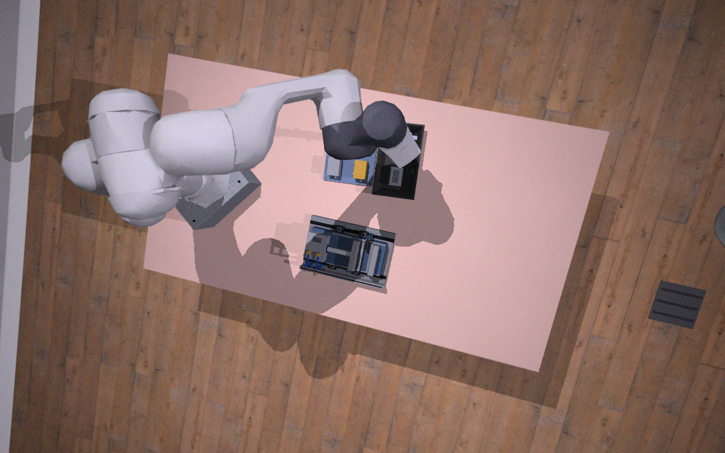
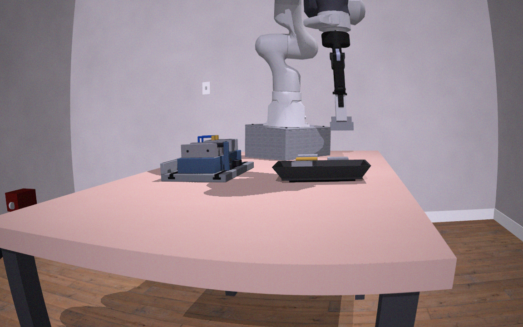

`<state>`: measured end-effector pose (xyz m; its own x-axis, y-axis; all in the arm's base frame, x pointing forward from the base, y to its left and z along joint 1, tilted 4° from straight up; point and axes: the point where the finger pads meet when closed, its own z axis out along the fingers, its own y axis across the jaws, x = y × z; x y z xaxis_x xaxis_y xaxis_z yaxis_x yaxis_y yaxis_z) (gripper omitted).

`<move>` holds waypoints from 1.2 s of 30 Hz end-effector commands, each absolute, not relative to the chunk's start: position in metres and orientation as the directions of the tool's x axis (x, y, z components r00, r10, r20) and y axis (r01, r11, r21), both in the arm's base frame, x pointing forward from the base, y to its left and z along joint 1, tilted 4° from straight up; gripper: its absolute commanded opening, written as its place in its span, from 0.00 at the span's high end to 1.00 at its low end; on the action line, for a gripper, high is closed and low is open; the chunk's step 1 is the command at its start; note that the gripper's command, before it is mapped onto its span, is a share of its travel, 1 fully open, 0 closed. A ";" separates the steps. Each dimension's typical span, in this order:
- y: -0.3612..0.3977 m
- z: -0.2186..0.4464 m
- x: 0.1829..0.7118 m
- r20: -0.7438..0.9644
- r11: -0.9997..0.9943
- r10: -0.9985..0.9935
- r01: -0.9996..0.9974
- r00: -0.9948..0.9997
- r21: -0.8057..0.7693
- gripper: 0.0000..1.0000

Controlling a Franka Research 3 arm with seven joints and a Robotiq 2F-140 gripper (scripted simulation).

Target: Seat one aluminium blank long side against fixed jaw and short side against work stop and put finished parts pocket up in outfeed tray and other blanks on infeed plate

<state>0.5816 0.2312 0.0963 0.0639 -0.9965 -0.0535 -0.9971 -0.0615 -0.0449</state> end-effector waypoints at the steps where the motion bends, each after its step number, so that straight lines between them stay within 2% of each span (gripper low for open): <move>1: 0.231 0.098 0.583 -0.052 -0.072 -0.996 -0.996 0.075 -0.049 1.00; 36: 0.231 0.100 0.585 -0.052 -0.081 -0.995 -0.995 0.084 -0.049 1.00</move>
